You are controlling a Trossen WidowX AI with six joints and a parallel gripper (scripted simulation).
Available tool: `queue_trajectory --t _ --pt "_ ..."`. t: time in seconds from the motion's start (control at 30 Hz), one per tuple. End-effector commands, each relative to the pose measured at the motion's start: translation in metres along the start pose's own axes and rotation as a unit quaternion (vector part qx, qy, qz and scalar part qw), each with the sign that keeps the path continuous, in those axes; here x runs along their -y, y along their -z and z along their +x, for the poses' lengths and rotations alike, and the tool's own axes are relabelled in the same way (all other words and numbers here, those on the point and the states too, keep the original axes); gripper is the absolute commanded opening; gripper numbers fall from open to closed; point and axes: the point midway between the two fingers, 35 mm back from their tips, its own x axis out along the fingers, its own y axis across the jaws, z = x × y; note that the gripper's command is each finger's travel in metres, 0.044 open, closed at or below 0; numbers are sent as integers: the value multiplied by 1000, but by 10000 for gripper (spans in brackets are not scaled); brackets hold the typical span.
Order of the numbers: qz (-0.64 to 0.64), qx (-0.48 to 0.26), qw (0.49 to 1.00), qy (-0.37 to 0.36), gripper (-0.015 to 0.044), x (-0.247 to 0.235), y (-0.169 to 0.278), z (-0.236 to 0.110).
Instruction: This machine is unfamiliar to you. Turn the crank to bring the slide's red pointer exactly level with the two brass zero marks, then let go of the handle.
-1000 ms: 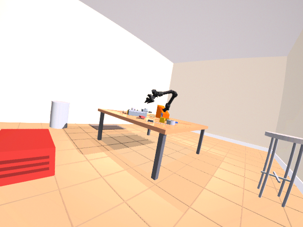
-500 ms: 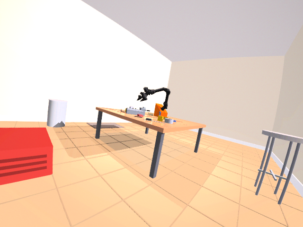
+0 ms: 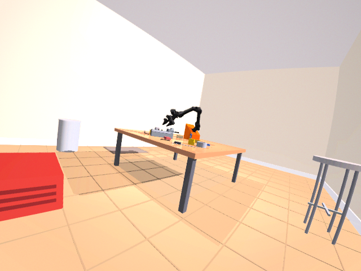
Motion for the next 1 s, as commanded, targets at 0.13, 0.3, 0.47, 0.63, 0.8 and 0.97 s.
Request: queue_trajectory --t 0.13,0.3,0.47,0.63,0.8,0.97 --pt "1 3 1000 2 440 1 -1 0" --pt "1 3 1000 2 440 1 -1 0" --pt "0 2 1000 2 440 3 -17 -16" --pt "-1 3 1000 1 440 4 -39 -42" --pt "19 -1 1000 14 440 -14 -33 -51" --pt "47 -3 998 33 440 -38 -23 -64"
